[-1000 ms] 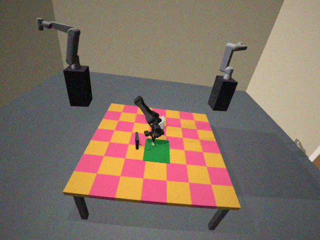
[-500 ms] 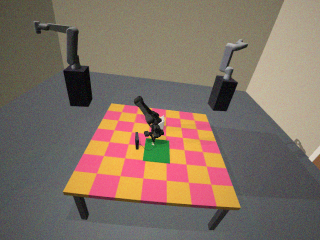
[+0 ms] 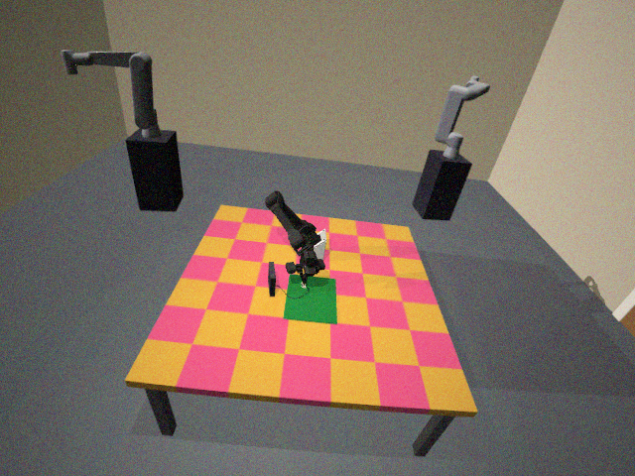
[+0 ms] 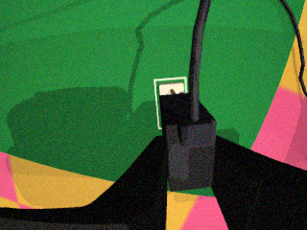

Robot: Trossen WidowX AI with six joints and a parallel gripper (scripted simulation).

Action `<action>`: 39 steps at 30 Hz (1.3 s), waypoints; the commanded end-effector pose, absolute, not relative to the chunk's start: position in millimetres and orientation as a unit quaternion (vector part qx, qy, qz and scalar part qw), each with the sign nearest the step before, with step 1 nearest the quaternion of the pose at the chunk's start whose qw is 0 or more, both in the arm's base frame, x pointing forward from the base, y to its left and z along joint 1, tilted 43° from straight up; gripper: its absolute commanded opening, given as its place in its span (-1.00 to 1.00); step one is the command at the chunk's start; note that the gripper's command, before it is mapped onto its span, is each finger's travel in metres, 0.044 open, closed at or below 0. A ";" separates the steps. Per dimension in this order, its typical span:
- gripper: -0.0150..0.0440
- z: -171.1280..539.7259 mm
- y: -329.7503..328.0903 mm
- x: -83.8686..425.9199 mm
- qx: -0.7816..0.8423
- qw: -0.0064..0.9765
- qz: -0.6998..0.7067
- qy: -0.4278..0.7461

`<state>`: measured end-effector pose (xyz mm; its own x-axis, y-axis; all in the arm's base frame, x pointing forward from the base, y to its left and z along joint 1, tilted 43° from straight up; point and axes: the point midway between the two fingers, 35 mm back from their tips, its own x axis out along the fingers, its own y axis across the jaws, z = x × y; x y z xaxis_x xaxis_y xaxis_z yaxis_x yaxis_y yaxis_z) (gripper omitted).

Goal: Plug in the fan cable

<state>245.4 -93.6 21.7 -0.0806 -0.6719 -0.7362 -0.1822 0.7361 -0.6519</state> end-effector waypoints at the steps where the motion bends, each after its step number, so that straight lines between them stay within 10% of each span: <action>1: -0.49 21.7 -94.4 245.8 -0.304 0.606 -0.203 0.706; 39: -0.49 17.4 -98.3 245.1 -0.304 0.606 -0.203 0.706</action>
